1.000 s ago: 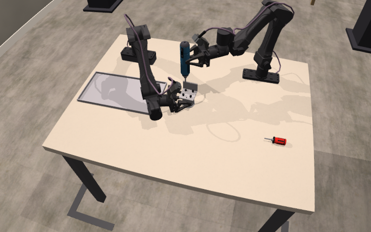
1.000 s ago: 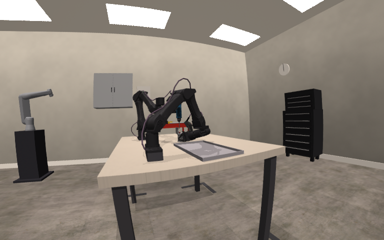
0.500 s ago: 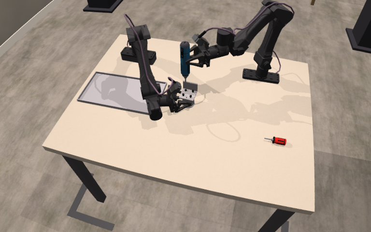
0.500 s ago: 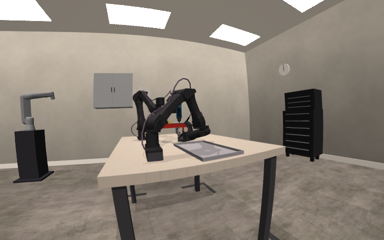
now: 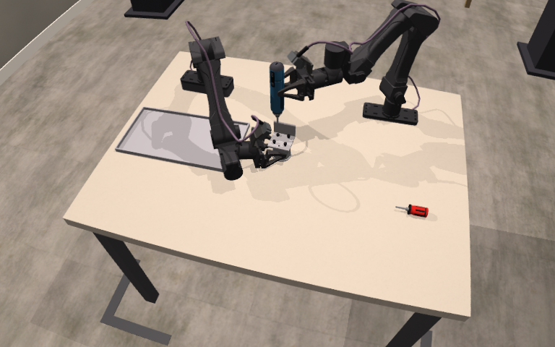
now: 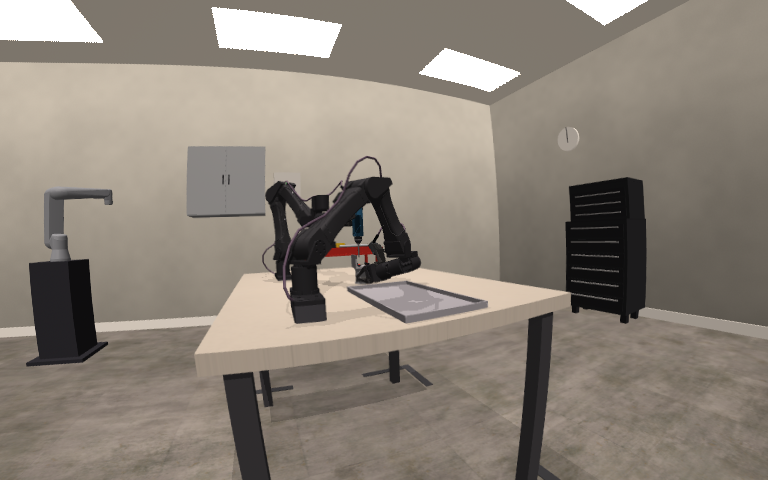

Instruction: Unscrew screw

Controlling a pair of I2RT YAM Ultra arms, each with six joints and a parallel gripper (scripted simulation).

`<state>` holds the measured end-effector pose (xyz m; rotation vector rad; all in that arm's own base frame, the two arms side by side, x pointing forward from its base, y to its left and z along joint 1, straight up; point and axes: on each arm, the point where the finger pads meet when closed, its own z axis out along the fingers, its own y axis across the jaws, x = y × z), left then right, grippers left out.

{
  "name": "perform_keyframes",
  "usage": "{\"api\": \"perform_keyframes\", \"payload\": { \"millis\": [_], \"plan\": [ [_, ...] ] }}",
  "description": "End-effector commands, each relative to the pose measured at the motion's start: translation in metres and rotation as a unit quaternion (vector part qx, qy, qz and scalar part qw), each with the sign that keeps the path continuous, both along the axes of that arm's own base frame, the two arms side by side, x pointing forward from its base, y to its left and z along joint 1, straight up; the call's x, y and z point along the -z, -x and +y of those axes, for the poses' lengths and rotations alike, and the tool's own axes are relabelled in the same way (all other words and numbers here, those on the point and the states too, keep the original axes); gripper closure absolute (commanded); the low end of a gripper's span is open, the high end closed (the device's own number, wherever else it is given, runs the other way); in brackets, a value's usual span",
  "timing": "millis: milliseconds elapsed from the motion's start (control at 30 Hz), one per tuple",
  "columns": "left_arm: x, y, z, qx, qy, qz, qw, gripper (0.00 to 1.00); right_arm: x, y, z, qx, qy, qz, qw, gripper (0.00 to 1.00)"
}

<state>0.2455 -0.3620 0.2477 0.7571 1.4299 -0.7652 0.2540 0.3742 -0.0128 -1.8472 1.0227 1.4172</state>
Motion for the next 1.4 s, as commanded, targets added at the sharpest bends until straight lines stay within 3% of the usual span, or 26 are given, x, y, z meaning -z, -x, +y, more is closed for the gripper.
{"api": "perform_keyframes", "payload": {
  "millis": [0, 1367],
  "plan": [
    [-0.0373, -0.0010, 0.0001, -0.001, 0.055, -0.031, 0.998, 0.58, -0.0113, -0.0016, 0.0066, -0.007, -0.019, -0.002, 1.000, 0.41],
    [-0.0303, 0.0008, -0.0012, 0.001, 0.048, -0.027, 0.998, 0.58, -0.0113, -0.0016, 0.0066, -0.007, -0.019, -0.002, 1.000, 0.41]
  ]
}}
